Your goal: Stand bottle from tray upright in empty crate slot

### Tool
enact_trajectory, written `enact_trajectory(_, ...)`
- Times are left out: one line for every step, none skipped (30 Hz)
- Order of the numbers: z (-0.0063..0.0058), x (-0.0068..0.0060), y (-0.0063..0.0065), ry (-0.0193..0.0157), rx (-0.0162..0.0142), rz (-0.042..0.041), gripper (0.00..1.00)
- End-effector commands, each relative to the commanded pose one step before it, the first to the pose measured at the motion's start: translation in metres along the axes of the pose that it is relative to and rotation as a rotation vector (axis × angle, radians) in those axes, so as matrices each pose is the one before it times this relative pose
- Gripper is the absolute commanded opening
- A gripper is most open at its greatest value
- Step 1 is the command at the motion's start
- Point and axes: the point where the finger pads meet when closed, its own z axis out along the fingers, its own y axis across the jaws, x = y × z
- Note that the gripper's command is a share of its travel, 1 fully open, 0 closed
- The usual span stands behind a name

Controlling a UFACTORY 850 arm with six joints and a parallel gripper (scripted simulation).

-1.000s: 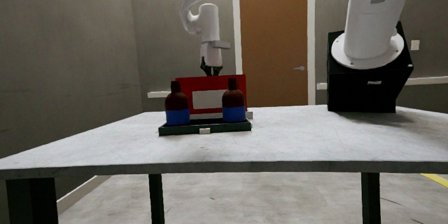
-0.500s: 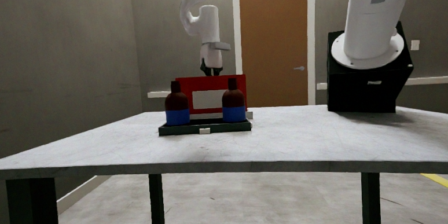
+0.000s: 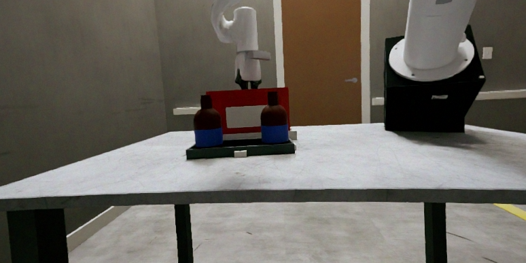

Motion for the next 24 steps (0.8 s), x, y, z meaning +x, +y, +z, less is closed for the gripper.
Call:
enact_trajectory(-0.00025,-0.00069,0.00023,-0.00158,-0.00021,-0.00053,0.00)
enact_trajectory(0.00004,0.00000,0.00000,0.00000,0.00000,0.00000,0.00)
enact_trajectory(0.00003,0.00000,0.00000,0.00000,0.00000,0.00000,0.00)
enact_trajectory(0.00002,0.00000,0.00000,0.00000,0.00000,0.00000,0.00)
enact_trajectory(0.00001,0.00000,0.00000,0.00000,0.00000,0.00000,0.00)
enact_trajectory(0.00000,0.00000,0.00000,0.00000,0.00000,0.00000,0.00)
enact_trajectory(0.00000,0.00000,0.00000,0.00000,0.00000,0.00000,0.00)
enact_trajectory(0.00000,0.00000,0.00000,0.00000,0.00000,0.00000,0.00)
enact_trajectory(0.00000,0.00000,0.00000,0.00000,0.00000,0.00000,0.00)
enact_trajectory(0.00000,0.00000,0.00000,0.00000,0.00000,0.00000,0.00)
enact_trajectory(0.00000,0.00000,0.00000,0.00000,0.00000,0.00000,0.00)
enact_trajectory(0.00000,0.00000,0.00000,0.00000,0.00000,0.00000,0.00)
enact_trajectory(0.00000,0.00000,0.00000,0.00000,0.00000,0.00000,0.00)
enact_trajectory(0.00000,0.00000,0.00000,0.00000,0.00000,0.00000,0.00)
enact_trajectory(0.00000,0.00000,0.00000,0.00000,0.00000,0.00000,0.00)
enact_trajectory(0.00000,0.00000,0.00000,0.00000,0.00000,0.00000,0.00)
enact_trajectory(0.00000,0.00000,0.00000,0.00000,0.00000,0.00000,0.00)
enact_trajectory(0.00000,0.00000,0.00000,0.00000,0.00000,0.00000,0.00)
enact_trajectory(0.00000,0.00000,0.00000,0.00000,0.00000,0.00000,0.65)
enact_trajectory(0.00000,0.00000,0.00000,0.00000,0.00000,0.00000,0.65)
enact_trajectory(0.00000,0.00000,0.00000,0.00000,0.00000,0.00000,0.65)
enact_trajectory(0.00000,0.00000,0.00000,0.00000,0.00000,0.00000,0.65)
enact_trajectory(0.00000,0.00000,0.00000,0.00000,0.00000,0.00000,0.65)
enact_trajectory(0.00000,0.00000,0.00000,0.00000,0.00000,0.00000,0.65)
